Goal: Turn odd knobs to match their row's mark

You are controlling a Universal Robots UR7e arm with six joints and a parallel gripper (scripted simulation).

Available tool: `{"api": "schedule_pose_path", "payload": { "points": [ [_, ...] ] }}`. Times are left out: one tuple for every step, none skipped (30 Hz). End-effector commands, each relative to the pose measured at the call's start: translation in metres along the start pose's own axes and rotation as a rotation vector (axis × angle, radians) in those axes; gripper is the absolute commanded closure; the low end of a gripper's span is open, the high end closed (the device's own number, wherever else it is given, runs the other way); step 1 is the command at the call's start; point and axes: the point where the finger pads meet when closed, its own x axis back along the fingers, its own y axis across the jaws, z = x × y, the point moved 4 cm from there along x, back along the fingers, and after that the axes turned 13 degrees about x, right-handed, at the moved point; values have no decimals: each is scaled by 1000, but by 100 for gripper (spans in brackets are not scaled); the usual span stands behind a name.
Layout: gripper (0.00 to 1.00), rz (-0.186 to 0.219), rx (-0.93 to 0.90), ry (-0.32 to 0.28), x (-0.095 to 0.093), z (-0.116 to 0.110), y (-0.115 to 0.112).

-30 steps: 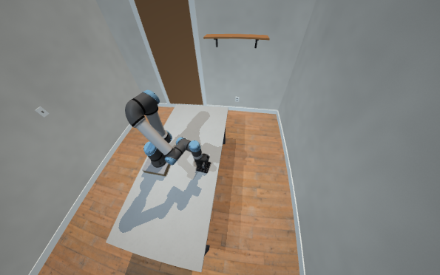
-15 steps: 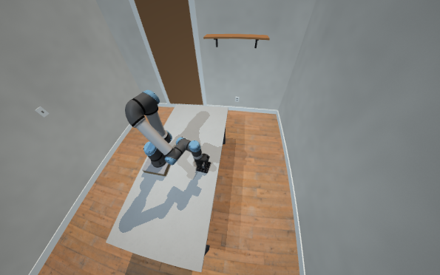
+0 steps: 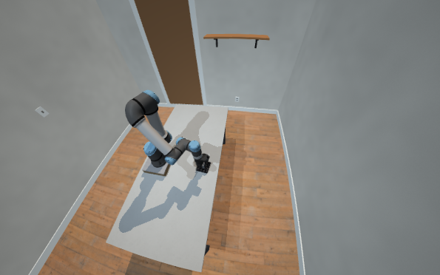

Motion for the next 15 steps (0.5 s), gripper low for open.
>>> {"api": "schedule_pose_path", "payload": {
  "points": [
    [70, 0, 0, 1, 0, 0, 0],
    [70, 0, 0, 1, 0, 0, 0],
    [70, 0, 0, 1, 0, 0, 0],
    [70, 0, 0, 1, 0, 0, 0],
    [70, 0, 1, 1, 0, 0, 0],
    [70, 0, 1, 1, 0, 0, 0],
    [70, 0, 2, 1, 0, 0, 0],
    [70, 0, 3, 1, 0, 0, 0],
    [70, 0, 4, 1, 0, 0, 0],
    [70, 0, 5, 1, 0, 0, 0],
    [70, 0, 6, 1, 0, 0, 0],
    [70, 0, 8, 1, 0, 0, 0],
    [70, 0, 10, 1, 0, 0, 0],
    [70, 0, 13, 1, 0, 0, 0],
    [70, 0, 16, 1, 0, 0, 0]
  ]
}}
